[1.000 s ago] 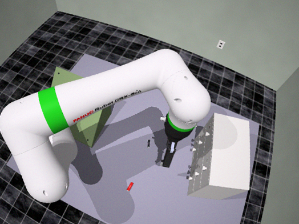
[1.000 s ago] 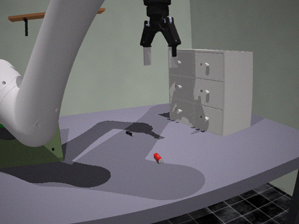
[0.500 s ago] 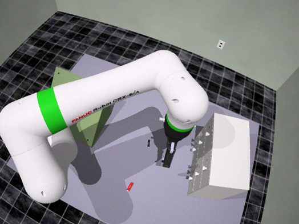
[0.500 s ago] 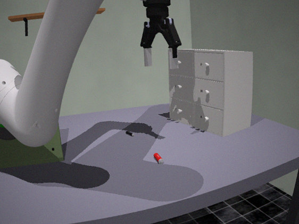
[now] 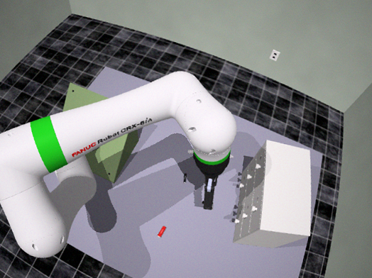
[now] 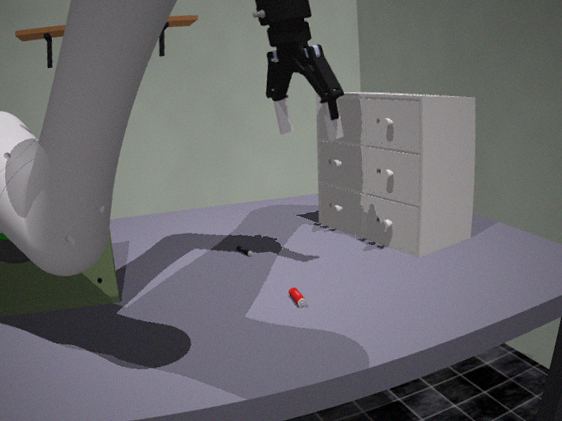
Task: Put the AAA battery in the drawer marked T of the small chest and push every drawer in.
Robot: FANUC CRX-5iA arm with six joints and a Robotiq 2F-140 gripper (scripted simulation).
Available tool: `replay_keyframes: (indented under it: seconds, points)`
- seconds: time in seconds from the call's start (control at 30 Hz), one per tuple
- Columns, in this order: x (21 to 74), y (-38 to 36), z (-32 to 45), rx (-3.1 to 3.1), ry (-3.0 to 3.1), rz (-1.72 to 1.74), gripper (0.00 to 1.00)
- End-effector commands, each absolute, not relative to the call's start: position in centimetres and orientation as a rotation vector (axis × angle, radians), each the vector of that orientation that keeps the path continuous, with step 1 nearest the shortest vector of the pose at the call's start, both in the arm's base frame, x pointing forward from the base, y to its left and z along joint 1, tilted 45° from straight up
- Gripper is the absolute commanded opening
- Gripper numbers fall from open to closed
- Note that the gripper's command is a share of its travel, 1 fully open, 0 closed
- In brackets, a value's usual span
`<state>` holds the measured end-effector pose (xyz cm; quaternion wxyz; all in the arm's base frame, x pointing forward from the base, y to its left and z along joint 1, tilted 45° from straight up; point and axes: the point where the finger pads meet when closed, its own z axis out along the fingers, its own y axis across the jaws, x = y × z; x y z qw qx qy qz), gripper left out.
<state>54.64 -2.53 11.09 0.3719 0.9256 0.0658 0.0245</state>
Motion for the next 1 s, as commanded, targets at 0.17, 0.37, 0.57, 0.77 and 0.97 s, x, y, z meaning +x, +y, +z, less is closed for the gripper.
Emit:
replay_keyframes:
  seconds: [0.17,0.37,0.57,0.77,0.97]
  points:
    - [56.4,-3.9,9.6,2.361,0.260,0.303,1.00]
    - [57.8,-5.1,8.3,2.338,0.337,0.500,1.00]
    - [58.5,-5.6,7.5,2.322,0.377,0.599,1.00]
    - [59.4,-6.3,6.7,2.298,0.423,0.715,1.00]
    - [60.1,-6.8,6.2,2.275,0.458,0.807,1.00]
